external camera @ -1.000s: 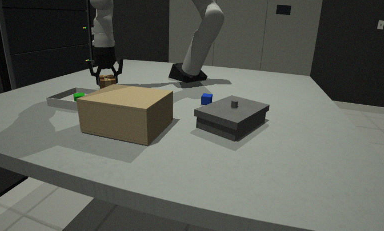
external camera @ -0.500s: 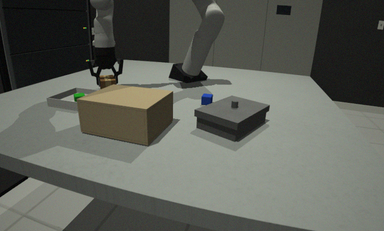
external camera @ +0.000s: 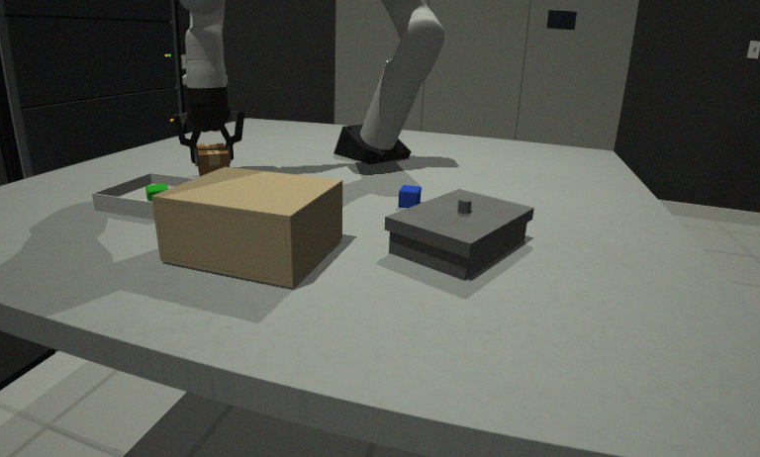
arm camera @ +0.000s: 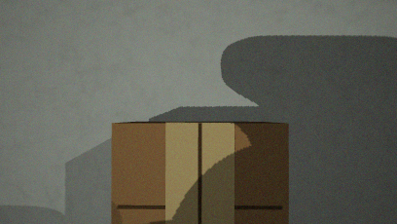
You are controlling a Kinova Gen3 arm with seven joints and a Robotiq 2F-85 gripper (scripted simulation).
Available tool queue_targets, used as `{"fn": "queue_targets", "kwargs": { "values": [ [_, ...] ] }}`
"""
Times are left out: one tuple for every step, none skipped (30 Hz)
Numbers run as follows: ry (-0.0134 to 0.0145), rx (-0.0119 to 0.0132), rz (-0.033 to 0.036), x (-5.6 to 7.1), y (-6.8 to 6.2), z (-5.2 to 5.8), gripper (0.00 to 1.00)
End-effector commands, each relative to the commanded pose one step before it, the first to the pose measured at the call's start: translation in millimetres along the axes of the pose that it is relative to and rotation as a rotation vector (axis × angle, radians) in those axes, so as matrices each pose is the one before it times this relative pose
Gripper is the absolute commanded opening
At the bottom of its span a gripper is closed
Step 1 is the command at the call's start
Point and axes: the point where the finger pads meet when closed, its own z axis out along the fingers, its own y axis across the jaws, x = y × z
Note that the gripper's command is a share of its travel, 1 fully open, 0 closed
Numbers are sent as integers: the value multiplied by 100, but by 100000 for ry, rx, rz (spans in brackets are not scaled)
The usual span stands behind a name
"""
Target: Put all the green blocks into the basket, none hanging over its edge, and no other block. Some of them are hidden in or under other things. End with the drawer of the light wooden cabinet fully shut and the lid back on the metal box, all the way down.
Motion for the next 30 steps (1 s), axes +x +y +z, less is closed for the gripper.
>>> {"fn": "queue_targets", "kwargs": {
  "values": [
    [89,857,722,76,-324,-1194,67],
    [0,0,0,0,0,0,67],
    [-5,-30,6,-2,18,-341,67],
    [-3,32,-11,-3,-18,-374,67],
    [-4,1,-3,-3,1,-388,67],
    [-4,1,-3,-3,1,-406,67],
    [-5,1,-4,-3,0,-422,67],
    [-5,1,-4,-3,0,-437,67],
    [-5,1,-4,-3,1,-449,67],
    [-5,1,-4,-3,1,-460,67],
    [-5,1,-4,-4,1,-469,67],
    [-5,1,-5,-4,1,-475,67],
    [-5,1,-5,-4,1,-480,67],
    [-5,1,-5,-4,1,-482,67],
    [-5,1,-5,-4,1,-482,67],
    [-5,1,-5,-4,1,-480,67],
    [-4,1,-5,-4,1,-477,67],
    [0,0,0,0,0,0,67],
    [0,0,0,0,0,0,67],
    [-4,1,-5,-4,1,-471,67],
    [-4,1,-5,-4,1,-463,67],
    [-4,1,-5,-4,1,-453,67],
    [-4,1,-5,-3,1,-442,67],
    [-3,1,-5,-3,1,-429,67],
    [-3,1,-5,-3,1,-414,67],
    [-4,1,-5,-3,0,-397,67],
    [-3,1,-5,-3,1,-379,67],
    [-3,0,-4,-3,1,-360,67],
    [-2,0,-4,-3,1,-340,67],
    [-3,1,-4,-3,0,-318,67]
  ]
}}
